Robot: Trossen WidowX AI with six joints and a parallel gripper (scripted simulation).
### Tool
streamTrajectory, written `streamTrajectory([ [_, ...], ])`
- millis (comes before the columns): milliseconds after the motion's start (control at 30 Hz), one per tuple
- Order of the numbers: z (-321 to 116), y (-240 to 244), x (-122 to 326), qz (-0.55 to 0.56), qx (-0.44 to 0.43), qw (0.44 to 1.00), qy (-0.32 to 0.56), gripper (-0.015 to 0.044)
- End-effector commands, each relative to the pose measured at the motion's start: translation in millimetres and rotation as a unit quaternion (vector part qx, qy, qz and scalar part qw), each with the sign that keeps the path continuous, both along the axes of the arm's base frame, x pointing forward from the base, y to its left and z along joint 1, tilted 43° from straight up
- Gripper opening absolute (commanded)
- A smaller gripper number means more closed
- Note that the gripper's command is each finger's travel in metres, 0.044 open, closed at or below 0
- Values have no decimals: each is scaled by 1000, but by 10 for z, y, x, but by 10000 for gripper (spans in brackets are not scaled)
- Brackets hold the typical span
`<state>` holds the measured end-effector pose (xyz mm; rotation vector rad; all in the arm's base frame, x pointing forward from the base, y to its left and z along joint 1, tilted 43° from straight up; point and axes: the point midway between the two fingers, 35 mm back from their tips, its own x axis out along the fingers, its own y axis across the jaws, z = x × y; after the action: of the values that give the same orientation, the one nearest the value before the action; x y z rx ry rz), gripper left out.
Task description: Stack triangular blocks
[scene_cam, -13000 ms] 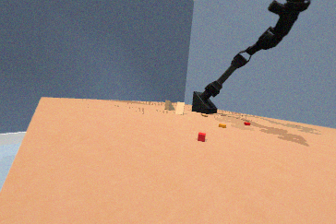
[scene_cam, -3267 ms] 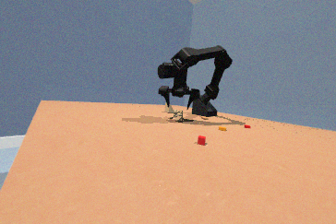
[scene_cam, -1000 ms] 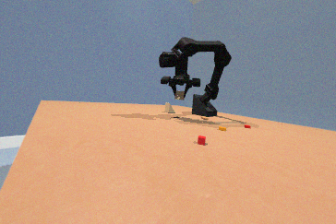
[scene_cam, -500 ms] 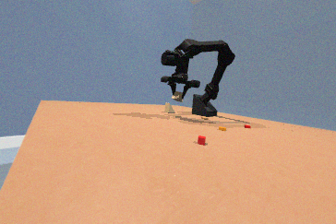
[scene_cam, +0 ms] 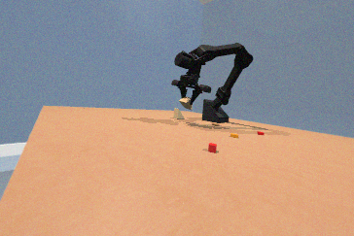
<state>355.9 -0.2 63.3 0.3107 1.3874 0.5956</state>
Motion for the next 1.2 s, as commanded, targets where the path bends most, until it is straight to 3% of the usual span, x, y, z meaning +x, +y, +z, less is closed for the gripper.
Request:
streamTrajectory([
  [0, 8, -7, -24, -42, 11, 999, -9, 0],
  [733, 35, -1, -207, -216, 87, 971, -49, 0],
  [1167, -85, -272, -314, -226, 71, 970, -48, 0],
])
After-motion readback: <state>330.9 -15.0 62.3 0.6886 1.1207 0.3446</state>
